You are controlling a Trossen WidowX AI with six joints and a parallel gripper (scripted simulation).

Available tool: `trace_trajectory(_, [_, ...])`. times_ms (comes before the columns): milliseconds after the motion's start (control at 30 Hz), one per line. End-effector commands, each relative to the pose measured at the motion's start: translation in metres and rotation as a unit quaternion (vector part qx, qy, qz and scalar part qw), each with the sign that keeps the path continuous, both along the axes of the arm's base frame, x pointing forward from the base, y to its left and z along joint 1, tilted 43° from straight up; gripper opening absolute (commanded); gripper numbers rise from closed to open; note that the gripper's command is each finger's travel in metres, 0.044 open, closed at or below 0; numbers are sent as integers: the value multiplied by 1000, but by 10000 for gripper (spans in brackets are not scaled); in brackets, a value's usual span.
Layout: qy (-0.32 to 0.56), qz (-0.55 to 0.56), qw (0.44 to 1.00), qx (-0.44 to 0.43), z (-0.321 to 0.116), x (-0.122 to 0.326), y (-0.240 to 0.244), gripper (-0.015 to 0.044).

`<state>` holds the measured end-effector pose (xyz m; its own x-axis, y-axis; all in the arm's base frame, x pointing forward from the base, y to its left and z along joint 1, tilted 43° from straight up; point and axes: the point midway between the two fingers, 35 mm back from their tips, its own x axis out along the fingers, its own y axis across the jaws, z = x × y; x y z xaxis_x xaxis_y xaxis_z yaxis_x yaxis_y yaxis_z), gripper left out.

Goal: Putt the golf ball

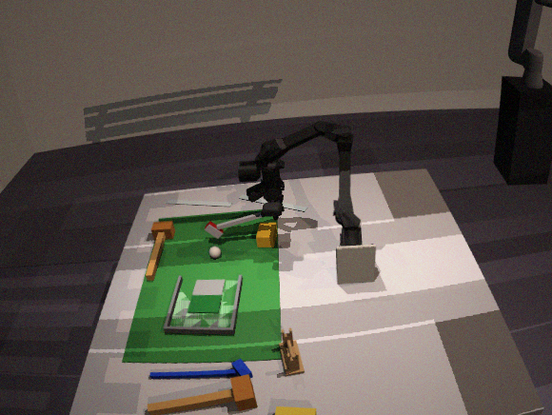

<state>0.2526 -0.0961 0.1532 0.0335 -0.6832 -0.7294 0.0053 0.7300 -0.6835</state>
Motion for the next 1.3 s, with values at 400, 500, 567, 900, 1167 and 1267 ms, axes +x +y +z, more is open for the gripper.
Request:
trace_trajectory(400, [-1, 2, 1000, -2, -17, 1, -16, 0])
trace_trajectory(500, [-1, 2, 1000, -2, -20, 1, -19, 0])
trace_trajectory(567, [-1, 2, 1000, -2, -23, 1, -22, 0])
trace_trajectory(900, [-1, 0, 1000, -3, -24, 1, -25, 0])
trace_trajectory(1167, [-1, 0, 1000, -3, -20, 1, -31, 0])
trace_trajectory(1267, [-1, 1, 1000, -3, -13, 1, -40, 0])
